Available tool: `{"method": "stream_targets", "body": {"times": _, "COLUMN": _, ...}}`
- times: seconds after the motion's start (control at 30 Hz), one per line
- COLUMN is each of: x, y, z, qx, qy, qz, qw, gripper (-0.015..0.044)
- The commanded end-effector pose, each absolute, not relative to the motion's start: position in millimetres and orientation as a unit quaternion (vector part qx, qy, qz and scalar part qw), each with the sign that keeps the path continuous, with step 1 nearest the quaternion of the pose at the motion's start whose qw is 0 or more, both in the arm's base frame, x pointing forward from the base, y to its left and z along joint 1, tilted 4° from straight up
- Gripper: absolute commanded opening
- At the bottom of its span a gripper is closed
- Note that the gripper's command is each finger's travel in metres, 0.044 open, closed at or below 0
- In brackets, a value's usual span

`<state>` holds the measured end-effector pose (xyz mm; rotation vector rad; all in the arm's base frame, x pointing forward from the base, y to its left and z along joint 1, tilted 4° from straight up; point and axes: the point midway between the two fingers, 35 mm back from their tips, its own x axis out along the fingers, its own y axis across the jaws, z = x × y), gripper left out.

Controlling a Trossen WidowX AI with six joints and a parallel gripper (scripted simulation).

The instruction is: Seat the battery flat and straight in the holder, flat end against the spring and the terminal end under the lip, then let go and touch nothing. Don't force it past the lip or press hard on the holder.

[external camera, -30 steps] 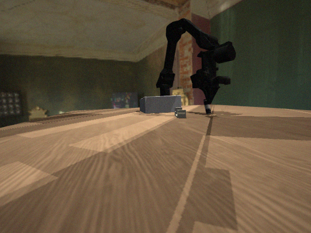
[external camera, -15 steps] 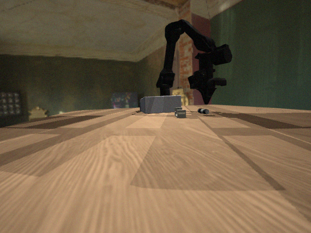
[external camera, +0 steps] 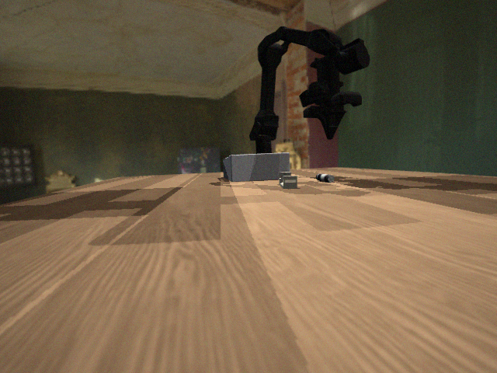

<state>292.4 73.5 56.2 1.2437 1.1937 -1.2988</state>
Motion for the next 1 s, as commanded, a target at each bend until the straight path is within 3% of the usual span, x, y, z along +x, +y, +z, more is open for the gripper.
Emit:
{"method": "stream_targets", "body": {"times": 0.0, "x": 290, "y": 73, "z": 63, "qx": 0.505, "qy": 0.489, "qz": -0.534, "qw": 0.469, "gripper": 0.0}}
{"method": "stream_targets", "body": {"times": 0.27, "x": 290, "y": 73, "z": 58, "qx": 0.503, "qy": 0.49, "qz": -0.535, "qw": 0.47, "gripper": 0.0}}
{"method": "stream_targets", "body": {"times": 0.57, "x": 281, "y": 74, "z": 29, "qx": 0.301, "qy": 0.649, "qz": -0.323, "qw": 0.619, "gripper": 0.0226}}
{"method": "stream_targets", "body": {"times": 0.83, "x": 269, "y": 74, "z": -1, "qx": 0.049, "qy": 0.722, "qz": -0.057, "qw": 0.688, "gripper": 0.0226}}
{"method": "stream_targets", "body": {"times": 0.97, "x": 268, "y": 74, "z": -4, "qx": 0.025, "qy": 0.724, "qz": -0.032, "qw": 0.689, "gripper": 0.0226}}
